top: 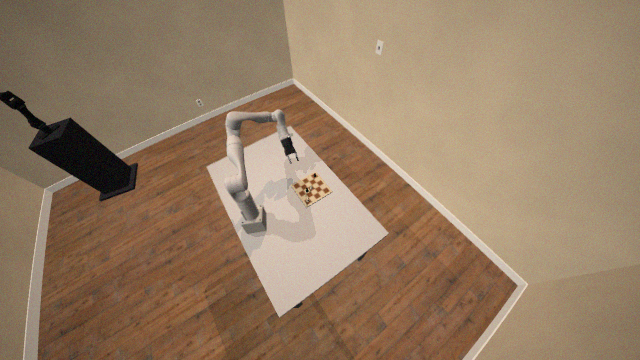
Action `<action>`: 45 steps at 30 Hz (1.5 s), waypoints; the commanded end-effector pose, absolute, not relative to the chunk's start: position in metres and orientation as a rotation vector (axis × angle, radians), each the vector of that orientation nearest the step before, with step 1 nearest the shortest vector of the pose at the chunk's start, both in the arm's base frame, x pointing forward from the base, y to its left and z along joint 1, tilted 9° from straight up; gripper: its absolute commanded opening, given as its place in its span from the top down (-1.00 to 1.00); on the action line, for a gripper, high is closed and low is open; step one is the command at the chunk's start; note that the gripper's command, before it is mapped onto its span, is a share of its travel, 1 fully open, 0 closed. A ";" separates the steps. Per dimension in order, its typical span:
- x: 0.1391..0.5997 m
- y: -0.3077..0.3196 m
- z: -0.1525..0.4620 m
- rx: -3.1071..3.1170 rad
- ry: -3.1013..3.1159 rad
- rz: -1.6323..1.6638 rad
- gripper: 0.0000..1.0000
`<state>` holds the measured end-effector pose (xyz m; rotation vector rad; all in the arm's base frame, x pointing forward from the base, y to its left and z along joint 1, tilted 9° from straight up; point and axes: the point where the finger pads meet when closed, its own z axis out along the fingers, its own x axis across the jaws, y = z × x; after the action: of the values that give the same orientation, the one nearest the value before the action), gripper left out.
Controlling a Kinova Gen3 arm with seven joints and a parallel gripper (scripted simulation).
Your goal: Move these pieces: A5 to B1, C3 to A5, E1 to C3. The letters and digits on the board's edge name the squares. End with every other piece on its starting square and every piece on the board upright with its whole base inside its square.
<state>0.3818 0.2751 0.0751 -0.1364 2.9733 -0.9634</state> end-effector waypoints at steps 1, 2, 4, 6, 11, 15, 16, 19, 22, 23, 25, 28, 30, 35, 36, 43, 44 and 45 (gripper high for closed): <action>0.393 0.241 0.079 0.020 3.041 -0.886 -1.00; 0.395 0.230 0.078 0.080 3.067 -0.845 -1.00; 0.399 0.205 0.076 0.219 3.115 -0.749 -1.00; 0.401 0.192 0.074 0.297 3.135 -0.694 -1.00; 0.402 0.137 0.071 0.658 3.163 -0.442 -1.00; 0.399 0.097 0.069 0.947 3.117 -0.246 -1.00; 0.399 0.097 0.069 0.947 3.117 -0.246 -1.00; 0.393 0.061 0.069 1.217 3.020 -0.072 -1.00; 0.384 0.031 0.070 1.442 2.898 0.063 -1.00; 0.384 0.031 0.070 1.442 2.898 0.063 -1.00; 0.381 0.023 0.070 1.504 2.858 0.098 -1.00; 0.378 0.015 0.070 1.559 2.819 0.129 -1.00; 0.378 0.015 0.070 1.559 2.819 0.129 -1.00; 0.378 0.015 0.070 1.559 2.819 0.129 -1.00; 0.378 0.015 0.070 1.559 2.819 0.129 -1.00; 0.375 0.009 0.071 1.608 2.783 0.155 -1.00; 0.375 0.009 0.071 1.608 2.783 0.155 -1.00; 0.375 0.009 0.071 1.608 2.783 0.155 -1.00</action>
<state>0.3750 0.0094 0.0700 1.6050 2.7863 0.1520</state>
